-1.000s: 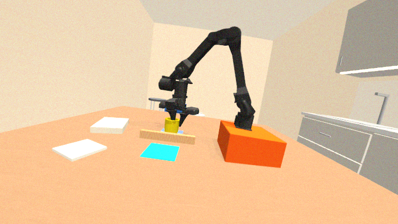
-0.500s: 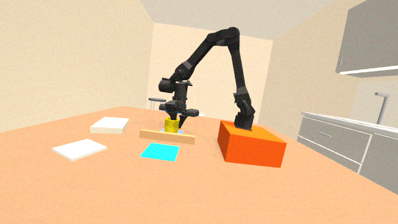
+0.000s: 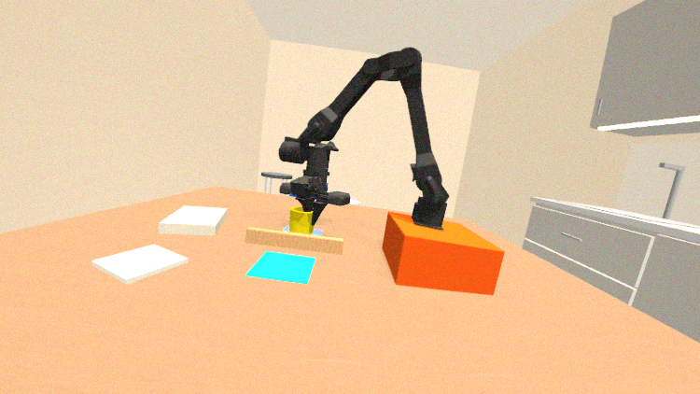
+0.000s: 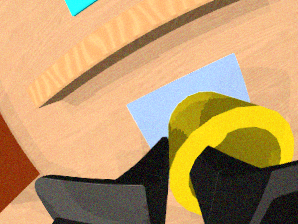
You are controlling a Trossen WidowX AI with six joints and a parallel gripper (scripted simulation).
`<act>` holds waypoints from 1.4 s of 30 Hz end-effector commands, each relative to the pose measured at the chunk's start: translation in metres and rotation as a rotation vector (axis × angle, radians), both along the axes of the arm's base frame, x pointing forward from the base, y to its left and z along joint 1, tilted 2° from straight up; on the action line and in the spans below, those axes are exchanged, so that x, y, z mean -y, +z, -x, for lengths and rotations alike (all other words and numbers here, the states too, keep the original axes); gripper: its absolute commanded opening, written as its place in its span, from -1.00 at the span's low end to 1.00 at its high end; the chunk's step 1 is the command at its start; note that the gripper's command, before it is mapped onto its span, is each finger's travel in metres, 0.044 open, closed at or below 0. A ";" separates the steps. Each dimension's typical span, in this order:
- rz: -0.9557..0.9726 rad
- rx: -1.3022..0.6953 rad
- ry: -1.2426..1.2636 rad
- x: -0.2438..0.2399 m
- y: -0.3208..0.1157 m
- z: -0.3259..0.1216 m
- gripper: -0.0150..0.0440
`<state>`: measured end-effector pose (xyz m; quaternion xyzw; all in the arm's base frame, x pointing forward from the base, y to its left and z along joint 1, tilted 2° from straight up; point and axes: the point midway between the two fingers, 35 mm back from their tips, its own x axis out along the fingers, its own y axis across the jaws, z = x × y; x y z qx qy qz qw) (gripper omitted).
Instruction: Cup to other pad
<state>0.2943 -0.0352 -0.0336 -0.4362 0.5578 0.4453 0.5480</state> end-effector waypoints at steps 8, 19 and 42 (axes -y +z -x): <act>0.001 0.001 0.001 0.000 0.014 -0.002 -0.49; 0.004 0.000 0.004 -0.001 0.058 0.001 -0.49; -0.001 -0.006 0.007 -0.003 0.056 0.002 -0.49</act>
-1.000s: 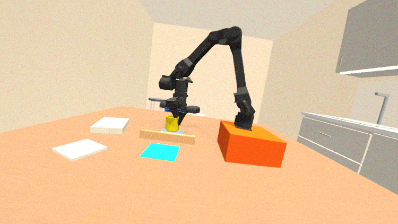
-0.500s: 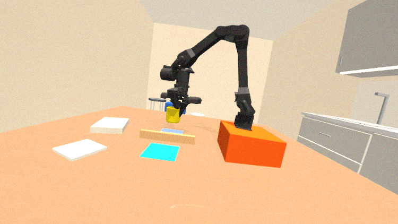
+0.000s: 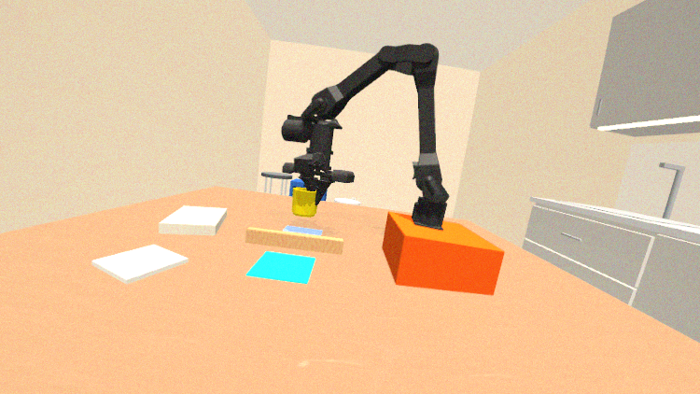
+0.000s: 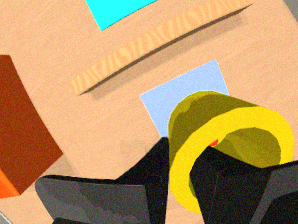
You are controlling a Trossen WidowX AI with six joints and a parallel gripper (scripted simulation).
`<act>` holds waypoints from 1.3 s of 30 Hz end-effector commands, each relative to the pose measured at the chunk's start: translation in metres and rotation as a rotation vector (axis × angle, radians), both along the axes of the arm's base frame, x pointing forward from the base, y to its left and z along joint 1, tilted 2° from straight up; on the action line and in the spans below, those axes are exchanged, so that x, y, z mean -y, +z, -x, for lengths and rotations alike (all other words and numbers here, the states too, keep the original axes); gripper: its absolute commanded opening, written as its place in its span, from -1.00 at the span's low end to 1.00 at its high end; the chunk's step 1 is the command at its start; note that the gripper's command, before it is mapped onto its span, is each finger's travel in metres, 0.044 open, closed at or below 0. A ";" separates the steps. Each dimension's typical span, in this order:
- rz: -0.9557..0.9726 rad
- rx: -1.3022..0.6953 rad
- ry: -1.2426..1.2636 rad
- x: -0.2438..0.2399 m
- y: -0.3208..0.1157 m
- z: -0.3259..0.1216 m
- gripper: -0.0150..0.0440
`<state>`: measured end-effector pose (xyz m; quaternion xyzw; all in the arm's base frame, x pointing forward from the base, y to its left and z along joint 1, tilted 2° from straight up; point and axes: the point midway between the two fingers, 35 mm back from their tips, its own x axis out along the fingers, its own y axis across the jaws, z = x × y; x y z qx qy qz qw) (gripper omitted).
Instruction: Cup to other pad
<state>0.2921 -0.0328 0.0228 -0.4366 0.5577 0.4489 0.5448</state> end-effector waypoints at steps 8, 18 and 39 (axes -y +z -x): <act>0.001 0.002 -0.001 -0.013 0.000 0.002 -0.49; 0.001 0.004 -0.003 -0.034 0.000 0.006 -0.49; -0.001 0.005 -0.003 -0.076 0.000 0.014 -0.49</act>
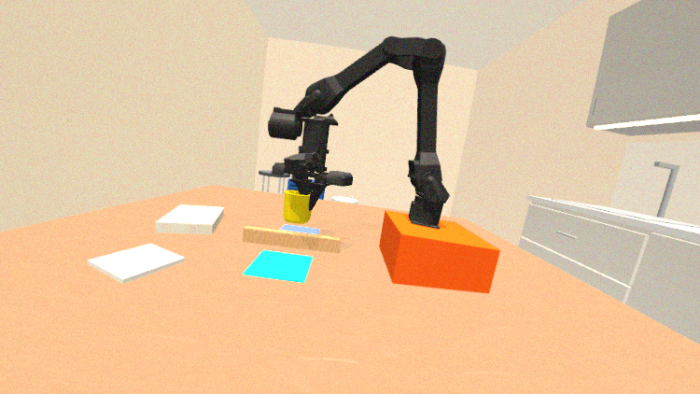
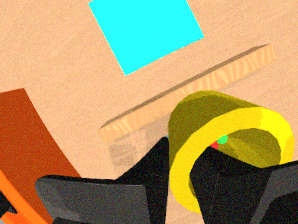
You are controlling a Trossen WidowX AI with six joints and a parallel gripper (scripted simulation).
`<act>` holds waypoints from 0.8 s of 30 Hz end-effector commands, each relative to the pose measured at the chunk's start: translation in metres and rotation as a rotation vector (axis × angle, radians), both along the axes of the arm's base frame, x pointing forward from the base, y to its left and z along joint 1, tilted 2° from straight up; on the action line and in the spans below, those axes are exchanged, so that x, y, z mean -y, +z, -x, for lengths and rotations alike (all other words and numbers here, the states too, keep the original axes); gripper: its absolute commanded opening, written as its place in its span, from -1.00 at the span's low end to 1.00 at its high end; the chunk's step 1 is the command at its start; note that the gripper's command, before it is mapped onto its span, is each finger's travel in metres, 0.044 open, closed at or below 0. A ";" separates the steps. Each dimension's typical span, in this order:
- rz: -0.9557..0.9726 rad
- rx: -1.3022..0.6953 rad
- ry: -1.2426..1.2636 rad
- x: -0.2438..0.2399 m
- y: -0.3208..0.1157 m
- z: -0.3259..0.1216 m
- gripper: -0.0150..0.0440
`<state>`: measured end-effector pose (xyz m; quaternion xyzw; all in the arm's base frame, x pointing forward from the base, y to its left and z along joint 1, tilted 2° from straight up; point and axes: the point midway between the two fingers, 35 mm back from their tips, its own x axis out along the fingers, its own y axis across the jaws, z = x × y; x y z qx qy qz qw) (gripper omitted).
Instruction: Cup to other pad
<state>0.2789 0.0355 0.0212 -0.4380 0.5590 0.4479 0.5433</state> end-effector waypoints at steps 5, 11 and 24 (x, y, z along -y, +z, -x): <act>-0.007 0.006 -0.004 -0.017 0.002 0.002 -0.49; -0.008 0.006 -0.004 -0.029 0.002 0.004 -0.49; -0.010 0.006 -0.004 -0.056 0.004 0.009 -0.49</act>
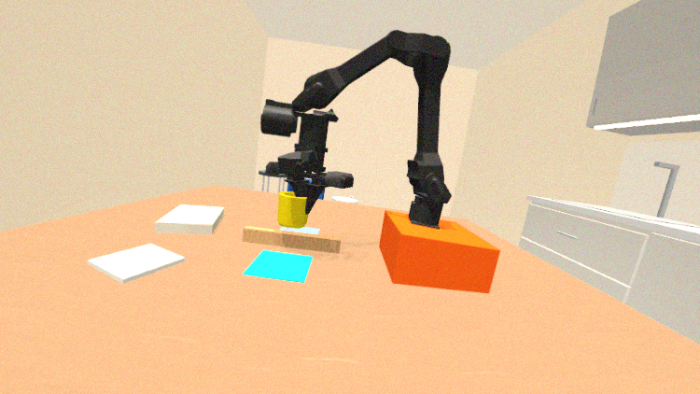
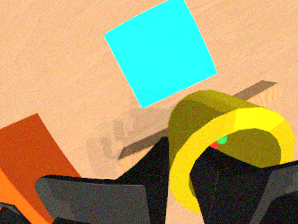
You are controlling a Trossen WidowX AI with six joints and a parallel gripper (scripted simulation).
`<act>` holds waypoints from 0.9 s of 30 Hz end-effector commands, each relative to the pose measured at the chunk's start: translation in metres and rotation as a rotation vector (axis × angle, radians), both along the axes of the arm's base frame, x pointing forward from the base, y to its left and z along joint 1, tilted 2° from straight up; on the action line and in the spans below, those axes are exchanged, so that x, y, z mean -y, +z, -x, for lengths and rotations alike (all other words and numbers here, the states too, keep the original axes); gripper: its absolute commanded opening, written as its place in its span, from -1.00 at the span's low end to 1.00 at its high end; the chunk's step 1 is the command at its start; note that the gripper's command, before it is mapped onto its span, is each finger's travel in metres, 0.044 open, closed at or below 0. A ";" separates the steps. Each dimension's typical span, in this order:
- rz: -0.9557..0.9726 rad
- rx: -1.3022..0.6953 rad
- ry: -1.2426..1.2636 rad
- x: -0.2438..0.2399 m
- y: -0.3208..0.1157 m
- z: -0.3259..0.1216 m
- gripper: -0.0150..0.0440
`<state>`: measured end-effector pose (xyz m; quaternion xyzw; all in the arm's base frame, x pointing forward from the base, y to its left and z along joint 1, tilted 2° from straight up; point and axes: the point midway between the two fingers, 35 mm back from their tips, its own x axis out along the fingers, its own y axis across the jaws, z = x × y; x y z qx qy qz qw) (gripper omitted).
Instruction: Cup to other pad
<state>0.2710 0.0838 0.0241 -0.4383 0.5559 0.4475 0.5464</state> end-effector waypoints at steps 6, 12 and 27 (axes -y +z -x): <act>-0.006 -0.002 -0.004 -0.020 0.002 0.003 -0.49; -0.007 -0.002 -0.004 -0.033 0.002 0.006 -0.49; -0.010 -0.003 -0.004 -0.065 0.005 0.012 -0.49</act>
